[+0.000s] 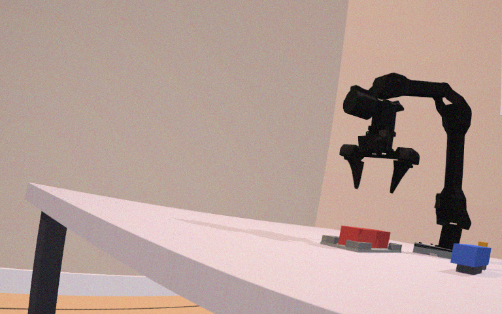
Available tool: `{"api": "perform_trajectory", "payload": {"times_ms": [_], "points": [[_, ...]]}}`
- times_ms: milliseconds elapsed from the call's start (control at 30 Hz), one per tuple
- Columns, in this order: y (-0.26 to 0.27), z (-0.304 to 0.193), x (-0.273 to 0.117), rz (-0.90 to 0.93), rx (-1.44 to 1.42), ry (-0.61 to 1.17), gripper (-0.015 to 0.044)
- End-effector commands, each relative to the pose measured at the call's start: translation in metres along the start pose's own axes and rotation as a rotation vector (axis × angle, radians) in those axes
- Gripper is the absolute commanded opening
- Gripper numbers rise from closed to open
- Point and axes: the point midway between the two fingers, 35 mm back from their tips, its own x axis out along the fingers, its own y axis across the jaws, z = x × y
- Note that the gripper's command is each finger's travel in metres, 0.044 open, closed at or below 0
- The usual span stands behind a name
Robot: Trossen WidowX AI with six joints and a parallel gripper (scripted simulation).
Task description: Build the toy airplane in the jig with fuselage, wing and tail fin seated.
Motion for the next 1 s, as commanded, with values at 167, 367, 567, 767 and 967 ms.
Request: {"api": "perform_trajectory", "payload": {"times_ms": [167,367,567,767,967], "points": [[0.008,0.008,0.001,-0.001,0.049,0.002,0.0440],[0.081,0.048,0.002,0.000,0.054,-0.016,0.0440],[0.174,0.068,0.004,0.013,0.054,-0.017,0.0440],[0.260,0.062,0.006,0.022,0.048,0.000,0.0440],[0.263,0.062,0.014,0.022,0.048,0.000,0.0440]]}}
